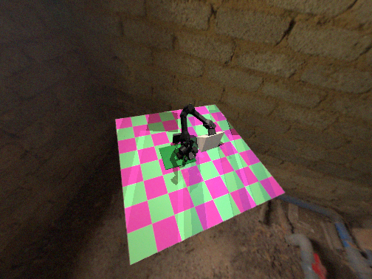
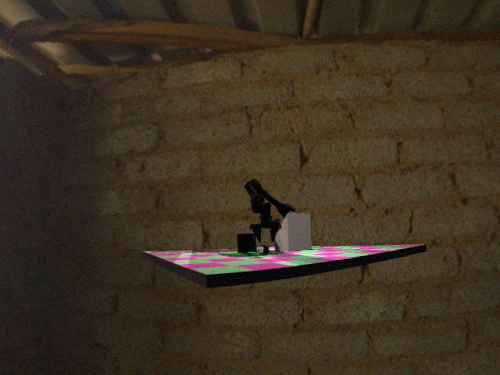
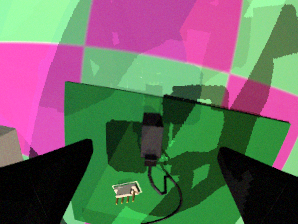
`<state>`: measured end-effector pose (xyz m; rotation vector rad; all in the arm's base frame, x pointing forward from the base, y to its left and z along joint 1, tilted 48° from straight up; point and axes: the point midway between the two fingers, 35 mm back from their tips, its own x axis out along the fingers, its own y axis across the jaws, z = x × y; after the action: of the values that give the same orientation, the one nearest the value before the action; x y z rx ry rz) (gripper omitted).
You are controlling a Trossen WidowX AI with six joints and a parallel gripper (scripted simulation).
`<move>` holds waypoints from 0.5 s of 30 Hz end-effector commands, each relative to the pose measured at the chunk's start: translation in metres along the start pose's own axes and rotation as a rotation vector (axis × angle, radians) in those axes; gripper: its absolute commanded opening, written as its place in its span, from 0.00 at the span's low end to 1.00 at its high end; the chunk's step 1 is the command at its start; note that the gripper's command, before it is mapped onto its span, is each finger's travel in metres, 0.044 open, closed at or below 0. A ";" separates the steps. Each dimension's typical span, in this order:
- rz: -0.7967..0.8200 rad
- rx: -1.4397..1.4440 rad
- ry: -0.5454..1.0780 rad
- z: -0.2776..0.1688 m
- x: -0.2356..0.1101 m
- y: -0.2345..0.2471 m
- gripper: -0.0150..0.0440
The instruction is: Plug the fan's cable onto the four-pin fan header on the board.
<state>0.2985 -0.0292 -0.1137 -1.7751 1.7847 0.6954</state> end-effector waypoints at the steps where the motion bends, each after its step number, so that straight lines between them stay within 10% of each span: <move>1: 0.006 -0.008 0.005 0.000 0.007 0.002 1.00; 15: 0.006 -0.009 0.005 0.000 0.030 0.002 1.00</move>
<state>0.2998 -0.0453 -0.1278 -1.7747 1.7821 0.6927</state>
